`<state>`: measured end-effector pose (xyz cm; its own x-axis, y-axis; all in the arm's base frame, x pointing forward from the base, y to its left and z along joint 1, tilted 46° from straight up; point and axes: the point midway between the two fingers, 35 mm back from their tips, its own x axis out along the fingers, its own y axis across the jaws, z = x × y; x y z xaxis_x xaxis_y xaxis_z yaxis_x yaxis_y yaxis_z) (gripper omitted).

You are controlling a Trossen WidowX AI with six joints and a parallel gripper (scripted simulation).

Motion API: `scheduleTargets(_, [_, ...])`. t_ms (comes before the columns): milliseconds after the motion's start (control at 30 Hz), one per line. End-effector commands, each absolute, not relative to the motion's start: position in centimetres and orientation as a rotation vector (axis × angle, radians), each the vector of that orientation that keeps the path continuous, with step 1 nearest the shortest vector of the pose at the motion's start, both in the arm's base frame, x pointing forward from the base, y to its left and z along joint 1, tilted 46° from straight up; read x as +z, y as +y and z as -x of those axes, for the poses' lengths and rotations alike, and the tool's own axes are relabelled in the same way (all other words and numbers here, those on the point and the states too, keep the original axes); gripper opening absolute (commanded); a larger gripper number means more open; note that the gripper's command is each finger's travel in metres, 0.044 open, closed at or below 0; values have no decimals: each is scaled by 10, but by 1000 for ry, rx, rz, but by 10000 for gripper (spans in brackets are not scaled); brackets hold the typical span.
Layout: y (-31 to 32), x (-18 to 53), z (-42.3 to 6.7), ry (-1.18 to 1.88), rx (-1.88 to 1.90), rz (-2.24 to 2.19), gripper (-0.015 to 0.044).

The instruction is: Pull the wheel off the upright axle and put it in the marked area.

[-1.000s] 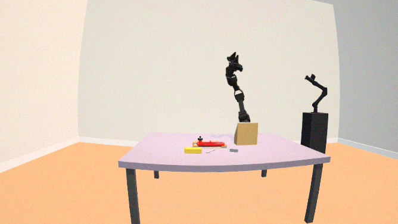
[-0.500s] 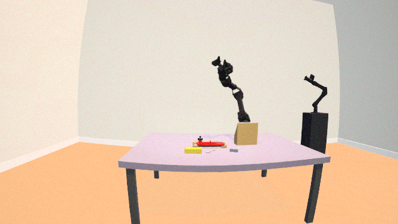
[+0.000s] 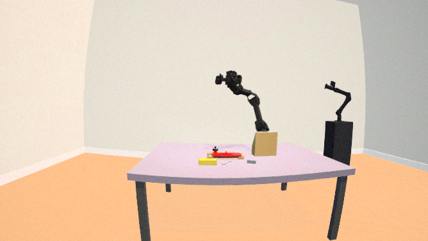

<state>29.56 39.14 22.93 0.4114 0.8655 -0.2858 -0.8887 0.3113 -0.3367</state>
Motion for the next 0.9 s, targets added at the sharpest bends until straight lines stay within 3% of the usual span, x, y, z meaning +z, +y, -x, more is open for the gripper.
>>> scheduleTargets(0, [371, 201, -324, 283, 1025, 366, 300])
scheduleTargets(433, [290, 127, -379, 784, 491, 11, 300])
scheduleTargets(867, [183, 70, -398, 1010, -228, -327, 300])
